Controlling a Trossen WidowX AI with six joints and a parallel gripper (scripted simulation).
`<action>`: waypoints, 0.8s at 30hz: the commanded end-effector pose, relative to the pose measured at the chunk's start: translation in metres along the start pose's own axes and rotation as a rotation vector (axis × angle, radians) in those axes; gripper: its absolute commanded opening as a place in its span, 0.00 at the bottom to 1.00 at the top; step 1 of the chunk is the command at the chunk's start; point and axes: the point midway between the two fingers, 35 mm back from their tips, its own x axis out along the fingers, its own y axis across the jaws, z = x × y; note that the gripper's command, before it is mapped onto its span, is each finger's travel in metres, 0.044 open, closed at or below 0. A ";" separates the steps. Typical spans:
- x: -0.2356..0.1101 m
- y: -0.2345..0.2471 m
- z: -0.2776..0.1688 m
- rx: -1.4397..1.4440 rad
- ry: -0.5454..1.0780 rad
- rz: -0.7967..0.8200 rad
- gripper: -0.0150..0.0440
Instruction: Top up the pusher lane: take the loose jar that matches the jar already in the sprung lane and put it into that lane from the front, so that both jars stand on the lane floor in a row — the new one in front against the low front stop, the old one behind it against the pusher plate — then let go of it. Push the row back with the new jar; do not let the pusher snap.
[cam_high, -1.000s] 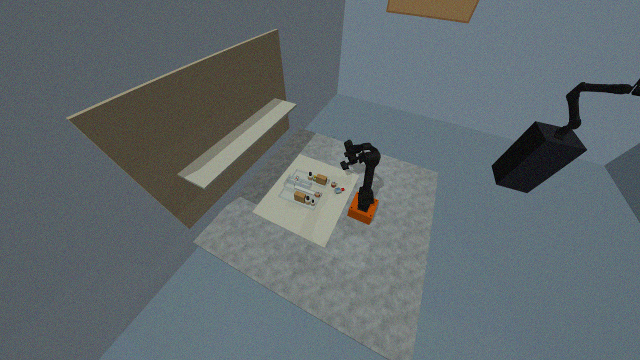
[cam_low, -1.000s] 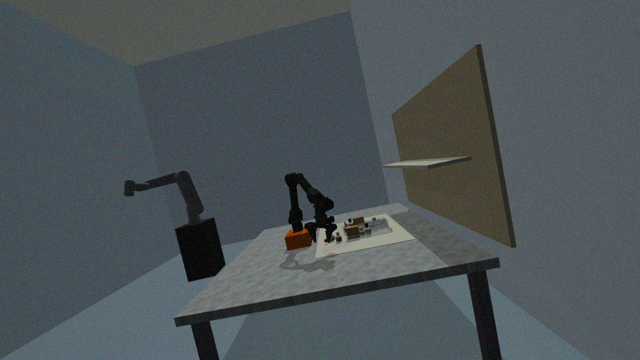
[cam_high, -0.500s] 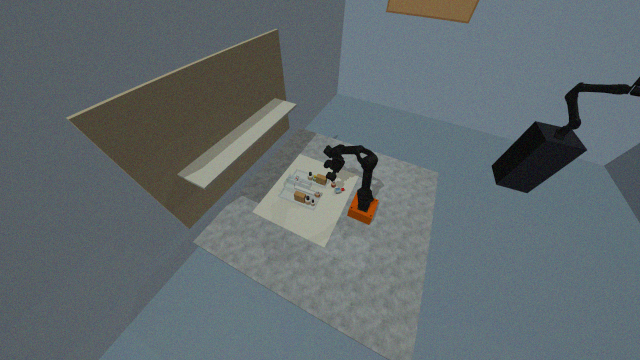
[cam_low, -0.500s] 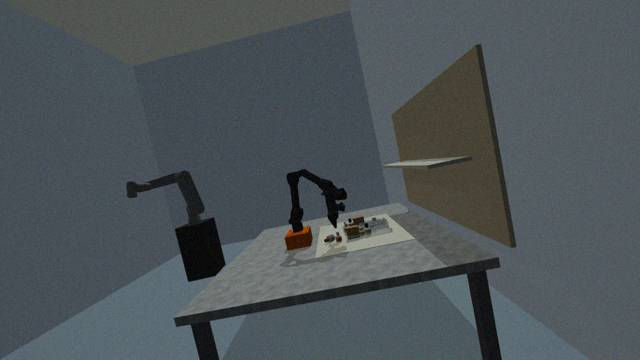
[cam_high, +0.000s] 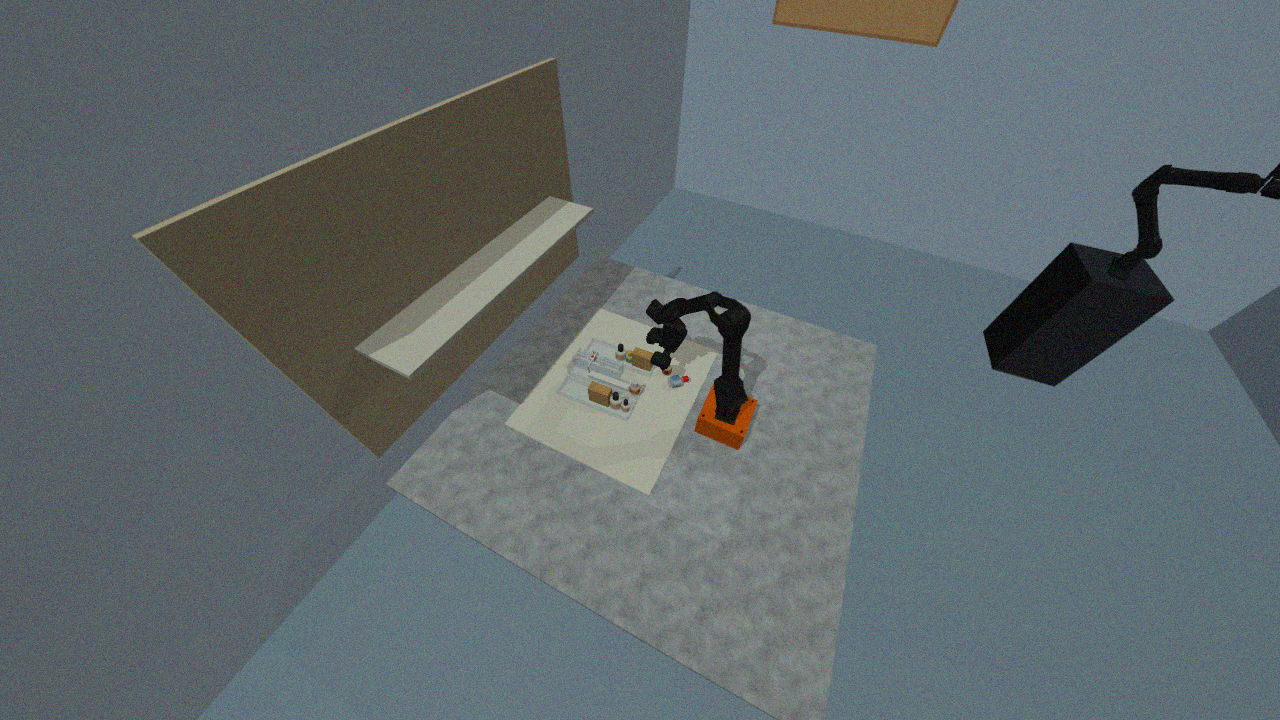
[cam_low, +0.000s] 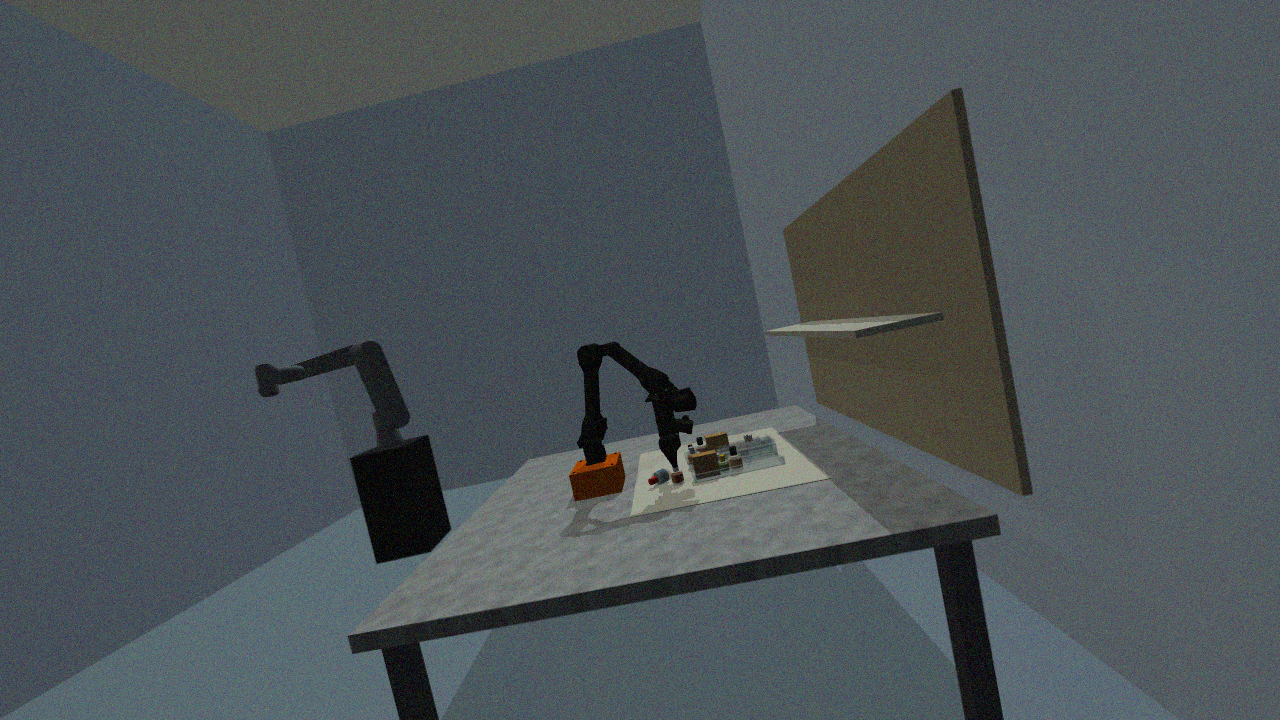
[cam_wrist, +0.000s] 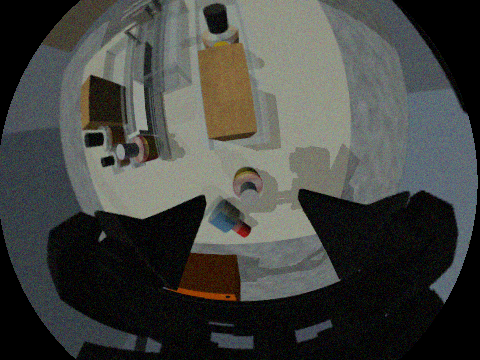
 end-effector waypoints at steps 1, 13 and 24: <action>0.008 0.002 -0.002 -0.004 0.005 0.009 1.00; 0.025 0.002 -0.002 -0.004 0.005 0.009 1.00; 0.040 0.003 -0.002 -0.004 0.005 0.009 1.00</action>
